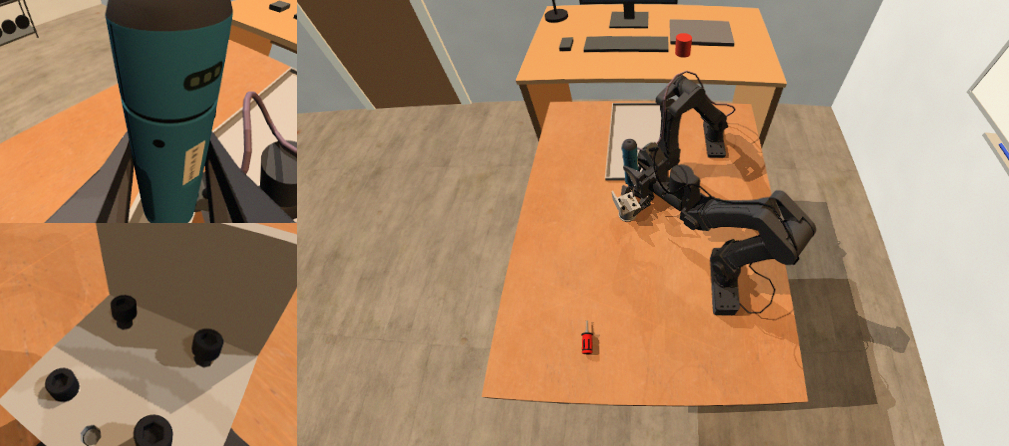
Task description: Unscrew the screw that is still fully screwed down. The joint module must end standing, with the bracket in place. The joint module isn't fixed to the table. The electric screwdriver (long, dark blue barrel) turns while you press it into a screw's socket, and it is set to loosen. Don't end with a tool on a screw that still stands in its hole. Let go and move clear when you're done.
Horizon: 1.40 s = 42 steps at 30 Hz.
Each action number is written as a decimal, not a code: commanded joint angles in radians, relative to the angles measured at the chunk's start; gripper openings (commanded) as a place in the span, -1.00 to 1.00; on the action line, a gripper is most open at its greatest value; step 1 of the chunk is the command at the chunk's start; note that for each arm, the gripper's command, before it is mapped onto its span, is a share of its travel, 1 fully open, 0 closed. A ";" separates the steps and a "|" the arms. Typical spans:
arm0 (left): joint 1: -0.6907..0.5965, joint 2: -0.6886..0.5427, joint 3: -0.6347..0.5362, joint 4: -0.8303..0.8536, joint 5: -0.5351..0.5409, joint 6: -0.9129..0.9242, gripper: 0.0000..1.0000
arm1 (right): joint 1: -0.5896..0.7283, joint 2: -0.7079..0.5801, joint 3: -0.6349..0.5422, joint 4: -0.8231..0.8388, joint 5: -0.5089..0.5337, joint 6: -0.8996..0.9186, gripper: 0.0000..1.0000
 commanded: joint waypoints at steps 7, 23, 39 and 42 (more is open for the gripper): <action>-0.006 -0.006 0.009 0.134 -0.002 -0.006 -0.17 | 0.005 0.011 -0.017 -0.020 -0.004 0.006 0.17; -0.007 0.038 -0.029 0.179 -0.003 -0.006 -0.17 | 0.005 0.011 -0.017 -0.020 -0.004 0.006 0.17; -0.007 0.056 -0.028 0.234 -0.002 -0.006 -0.17 | 0.005 0.011 -0.017 -0.020 -0.004 0.006 0.17; -0.007 0.067 -0.049 0.243 -0.002 -0.006 -0.17 | 0.005 0.011 -0.017 -0.020 -0.004 0.006 0.17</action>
